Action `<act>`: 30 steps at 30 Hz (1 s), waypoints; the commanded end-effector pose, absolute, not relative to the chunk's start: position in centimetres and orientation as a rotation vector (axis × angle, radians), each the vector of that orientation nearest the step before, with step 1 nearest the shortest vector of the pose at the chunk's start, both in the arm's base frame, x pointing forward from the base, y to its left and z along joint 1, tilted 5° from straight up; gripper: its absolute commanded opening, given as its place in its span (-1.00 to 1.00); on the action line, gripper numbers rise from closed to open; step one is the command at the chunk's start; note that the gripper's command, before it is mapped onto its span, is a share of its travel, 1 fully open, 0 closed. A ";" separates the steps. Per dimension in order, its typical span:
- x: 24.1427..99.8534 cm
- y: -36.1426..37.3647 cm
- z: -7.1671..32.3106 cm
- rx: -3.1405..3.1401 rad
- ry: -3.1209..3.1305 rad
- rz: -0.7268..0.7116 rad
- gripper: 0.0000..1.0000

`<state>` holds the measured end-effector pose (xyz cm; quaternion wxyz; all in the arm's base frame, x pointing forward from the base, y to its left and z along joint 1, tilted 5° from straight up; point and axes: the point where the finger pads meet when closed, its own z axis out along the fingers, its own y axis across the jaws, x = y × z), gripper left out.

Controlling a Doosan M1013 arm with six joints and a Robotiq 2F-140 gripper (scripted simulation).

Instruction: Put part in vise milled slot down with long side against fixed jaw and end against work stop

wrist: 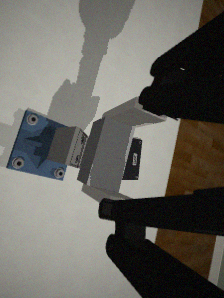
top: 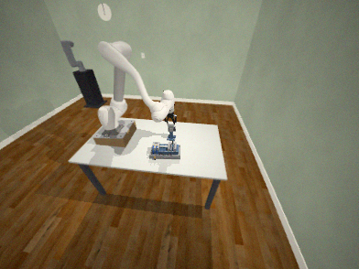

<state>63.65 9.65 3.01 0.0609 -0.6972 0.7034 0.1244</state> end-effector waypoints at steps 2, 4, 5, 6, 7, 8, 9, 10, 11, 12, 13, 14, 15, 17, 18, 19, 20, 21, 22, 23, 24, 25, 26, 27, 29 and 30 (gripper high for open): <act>63.9 9.9 3.3 -2.136 2.160 0.315 -1.00; 63.9 9.9 3.4 -2.148 2.171 0.295 -1.00; 63.9 9.9 3.4 -2.154 2.176 0.285 -1.00; 63.9 10.0 3.4 -2.160 2.181 0.276 -1.00; 63.9 10.0 3.4 -2.166 2.186 0.267 -1.00; 63.9 10.0 3.4 -2.171 2.190 0.258 -1.00; 63.9 10.0 3.4 -2.171 2.190 0.258 -1.00; 63.9 10.0 3.4 -2.171 2.190 0.258 -1.00; 63.9 10.0 3.4 -2.176 2.195 0.248 -1.00; 63.9 10.1 3.4 -2.181 2.199 0.239 -1.00; 63.9 10.1 3.4 -2.187 2.203 0.231 -1.00; 63.9 10.1 3.4 -2.191 2.208 0.222 -1.00; 63.9 10.1 3.4 -2.196 2.212 0.214 -1.00; 63.9 10.2 3.4 -2.205 2.219 0.198 -1.00; 63.9 10.2 3.4 -2.209 2.223 0.190 -1.00; 63.9 10.2 3.4 -2.214 2.226 0.183 -1.00; 63.9 10.2 3.4 -2.218 2.230 0.176 -1.00; 63.9 10.2 3.4 -2.221 2.233 0.169 -1.00; 63.9 10.2 3.4 -2.225 2.236 0.162 -1.00; 63.9 10.3 3.4 -2.229 2.239 0.156 -1.00; 63.9 10.3 3.4 -2.232 2.242 0.150 -1.00; 63.9 10.3 3.4 -2.235 2.244 0.144 -1.00; 63.9 10.3 3.4 -2.235 2.244 0.144 -1.00; 63.9 10.3 3.4 -2.235 2.244 0.144 -1.00; 63.9 10.3 3.4 -2.241 2.249 0.133 -1.00; 63.9 10.3 3.4 -2.243 2.252 0.128 -1.00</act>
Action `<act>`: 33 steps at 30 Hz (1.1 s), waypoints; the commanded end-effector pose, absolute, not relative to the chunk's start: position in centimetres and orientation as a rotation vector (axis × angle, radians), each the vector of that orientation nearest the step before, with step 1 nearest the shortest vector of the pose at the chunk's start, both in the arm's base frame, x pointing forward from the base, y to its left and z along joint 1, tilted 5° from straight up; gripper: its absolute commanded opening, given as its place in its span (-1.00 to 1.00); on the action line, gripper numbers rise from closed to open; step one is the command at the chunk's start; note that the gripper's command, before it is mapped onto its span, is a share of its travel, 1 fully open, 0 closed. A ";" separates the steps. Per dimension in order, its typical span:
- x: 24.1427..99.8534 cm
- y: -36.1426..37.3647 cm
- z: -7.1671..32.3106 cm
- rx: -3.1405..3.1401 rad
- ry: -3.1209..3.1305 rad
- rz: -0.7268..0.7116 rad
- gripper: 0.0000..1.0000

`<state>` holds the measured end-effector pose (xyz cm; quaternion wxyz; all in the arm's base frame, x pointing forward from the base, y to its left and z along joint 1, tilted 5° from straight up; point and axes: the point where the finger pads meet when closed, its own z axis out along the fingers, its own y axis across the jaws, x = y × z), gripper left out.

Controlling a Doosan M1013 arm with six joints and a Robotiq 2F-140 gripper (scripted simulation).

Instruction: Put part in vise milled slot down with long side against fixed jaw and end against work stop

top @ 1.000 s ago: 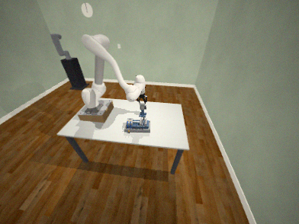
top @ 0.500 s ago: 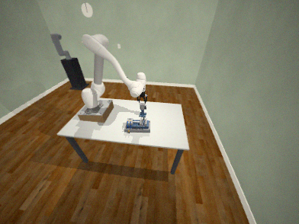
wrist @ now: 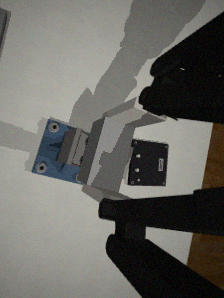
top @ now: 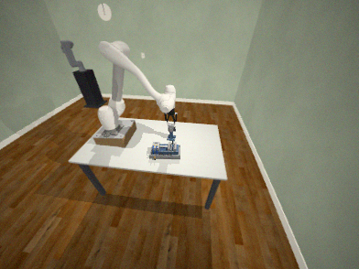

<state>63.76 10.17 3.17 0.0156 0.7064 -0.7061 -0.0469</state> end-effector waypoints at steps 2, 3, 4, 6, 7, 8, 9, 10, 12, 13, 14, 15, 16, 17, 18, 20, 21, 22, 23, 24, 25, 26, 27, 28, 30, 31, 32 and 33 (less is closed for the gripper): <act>63.9 10.3 3.4 2.184 -2.191 -0.115 -1.00; 63.9 10.4 3.4 2.183 -2.189 -0.111 -1.00; 63.9 10.4 3.4 2.181 -2.187 -0.107 -1.00; 63.9 10.4 3.4 2.178 -2.184 -0.100 -1.00; 63.9 10.4 3.4 2.177 -2.183 -0.097 -1.00; 63.9 10.4 3.4 2.176 -2.182 -0.095 -1.00; 63.9 10.4 3.4 2.175 -2.180 -0.092 -1.00; 63.9 10.4 3.4 2.174 -2.179 -0.090 -1.00; 63.9 10.4 3.4 2.173 -2.178 -0.086 -1.00; 63.9 10.4 3.4 2.173 -2.178 -0.086 -1.00; 63.9 10.4 3.4 2.173 -2.178 -0.086 -1.00; 63.9 10.4 3.4 2.173 -2.177 -0.085 -1.00; 63.9 10.4 3.4 2.172 -2.177 -0.083 -1.00; 63.9 10.4 3.4 2.172 -2.176 -0.082 -1.00; 63.9 10.4 3.4 2.171 -2.176 -0.081 -1.00; 63.9 10.4 3.4 2.171 -2.175 -0.080 -1.00; 63.9 10.4 3.4 2.171 -2.175 -0.080 -1.00; 63.9 10.4 3.4 2.171 -2.175 -0.079 -1.00; 63.9 10.4 3.4 2.171 -2.175 -0.079 -1.00; 63.9 10.4 3.4 2.171 -2.175 -0.079 -1.00; 63.9 10.4 3.4 2.171 -2.175 -0.079 -1.00; 63.9 10.4 3.4 2.171 -2.175 -0.079 -1.00; 63.9 10.4 3.4 2.171 -2.175 -0.079 -1.00; 63.9 10.4 3.4 2.171 -2.175 -0.079 -1.00; 63.9 10.4 3.4 2.171 -2.175 -0.079 -1.00; 63.9 10.4 3.4 2.171 -2.175 -0.079 -1.00; 63.9 10.4 3.4 2.171 -2.175 -0.079 -1.00; 63.9 10.4 3.4 2.171 -2.175 -0.079 -1.00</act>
